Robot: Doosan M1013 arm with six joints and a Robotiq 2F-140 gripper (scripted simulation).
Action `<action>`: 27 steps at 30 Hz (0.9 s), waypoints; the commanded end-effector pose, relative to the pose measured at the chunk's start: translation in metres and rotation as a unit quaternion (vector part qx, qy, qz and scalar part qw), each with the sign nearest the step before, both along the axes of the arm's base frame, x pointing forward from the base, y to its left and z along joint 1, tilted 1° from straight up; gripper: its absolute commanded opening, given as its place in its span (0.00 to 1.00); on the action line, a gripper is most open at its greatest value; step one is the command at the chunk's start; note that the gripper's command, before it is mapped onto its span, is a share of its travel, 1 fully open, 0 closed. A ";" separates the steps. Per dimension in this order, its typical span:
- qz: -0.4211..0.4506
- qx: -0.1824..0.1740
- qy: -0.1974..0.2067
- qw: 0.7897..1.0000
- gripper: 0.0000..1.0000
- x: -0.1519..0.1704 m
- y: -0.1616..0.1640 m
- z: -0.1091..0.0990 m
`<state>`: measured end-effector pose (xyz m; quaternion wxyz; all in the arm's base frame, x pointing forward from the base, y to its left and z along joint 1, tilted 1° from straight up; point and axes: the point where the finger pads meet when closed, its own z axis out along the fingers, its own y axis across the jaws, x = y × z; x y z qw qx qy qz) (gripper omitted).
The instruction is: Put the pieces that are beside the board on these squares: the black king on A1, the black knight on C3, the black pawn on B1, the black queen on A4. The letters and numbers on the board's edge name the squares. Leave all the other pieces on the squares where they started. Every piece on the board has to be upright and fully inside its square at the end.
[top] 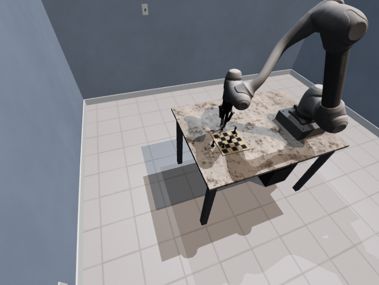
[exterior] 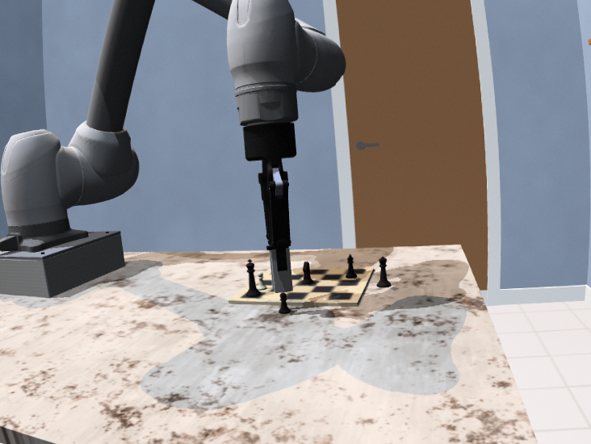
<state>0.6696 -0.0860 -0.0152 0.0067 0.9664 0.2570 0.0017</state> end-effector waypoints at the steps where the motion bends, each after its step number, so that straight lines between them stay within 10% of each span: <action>1: 0.000 0.000 0.000 1.000 0.20 0.000 0.000 -0.002; 27: 0.000 0.000 0.000 1.000 0.20 0.000 0.000 -0.031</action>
